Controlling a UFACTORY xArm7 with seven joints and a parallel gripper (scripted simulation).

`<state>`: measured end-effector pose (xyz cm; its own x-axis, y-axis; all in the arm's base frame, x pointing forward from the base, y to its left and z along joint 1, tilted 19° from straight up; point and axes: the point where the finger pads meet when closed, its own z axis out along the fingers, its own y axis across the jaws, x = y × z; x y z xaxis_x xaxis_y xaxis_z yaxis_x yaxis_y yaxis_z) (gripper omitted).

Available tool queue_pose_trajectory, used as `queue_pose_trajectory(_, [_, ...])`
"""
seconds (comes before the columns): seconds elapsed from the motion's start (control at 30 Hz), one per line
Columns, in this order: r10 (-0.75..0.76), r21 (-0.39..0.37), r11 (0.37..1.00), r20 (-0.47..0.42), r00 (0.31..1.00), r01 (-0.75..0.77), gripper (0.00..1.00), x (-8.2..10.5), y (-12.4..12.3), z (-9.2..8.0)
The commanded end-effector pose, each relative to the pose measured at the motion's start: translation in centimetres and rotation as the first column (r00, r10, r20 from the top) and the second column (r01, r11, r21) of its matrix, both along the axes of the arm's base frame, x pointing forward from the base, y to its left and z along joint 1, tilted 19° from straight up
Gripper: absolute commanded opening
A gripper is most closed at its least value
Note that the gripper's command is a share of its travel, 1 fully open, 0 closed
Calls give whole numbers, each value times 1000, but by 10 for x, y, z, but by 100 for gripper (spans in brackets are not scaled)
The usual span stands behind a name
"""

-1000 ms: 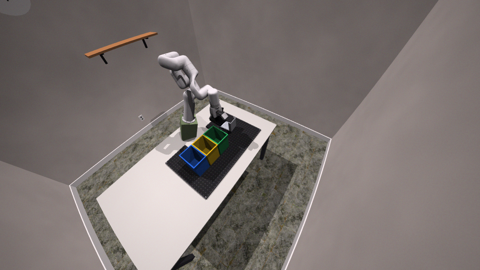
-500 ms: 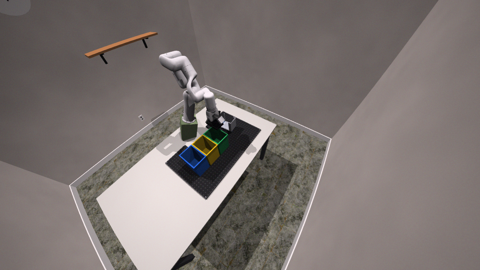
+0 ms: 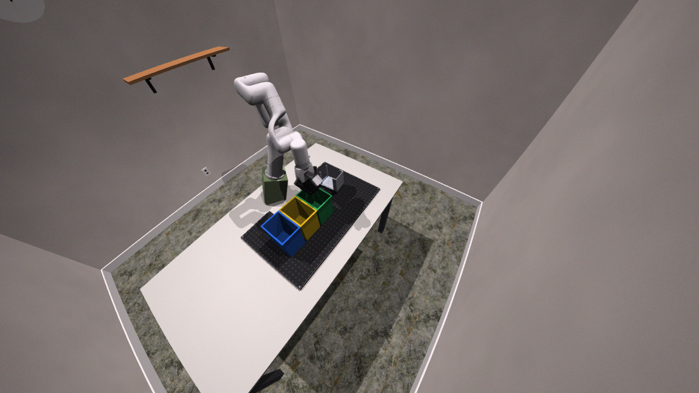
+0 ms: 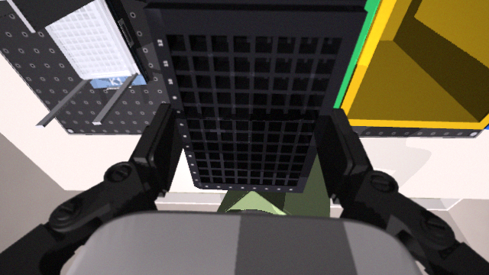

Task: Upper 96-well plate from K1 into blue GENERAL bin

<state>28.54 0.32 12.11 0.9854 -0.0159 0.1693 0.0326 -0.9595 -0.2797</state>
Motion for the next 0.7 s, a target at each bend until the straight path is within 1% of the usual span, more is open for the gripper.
queue_pose_trajectory(0.0, [0,1,1000,3,1000,0,0,2,-5,0])
queue_pose_trajectory(0.5, [0,1,1000,3,1000,0,0,11,-52,-15])
queue_pose_trajectory(0.57, [0,1,1000,3,1000,0,0,11,-52,-15])
queue_pose_trajectory(0.67, [0,0,1000,3,1000,0,0,13,-62,-18])
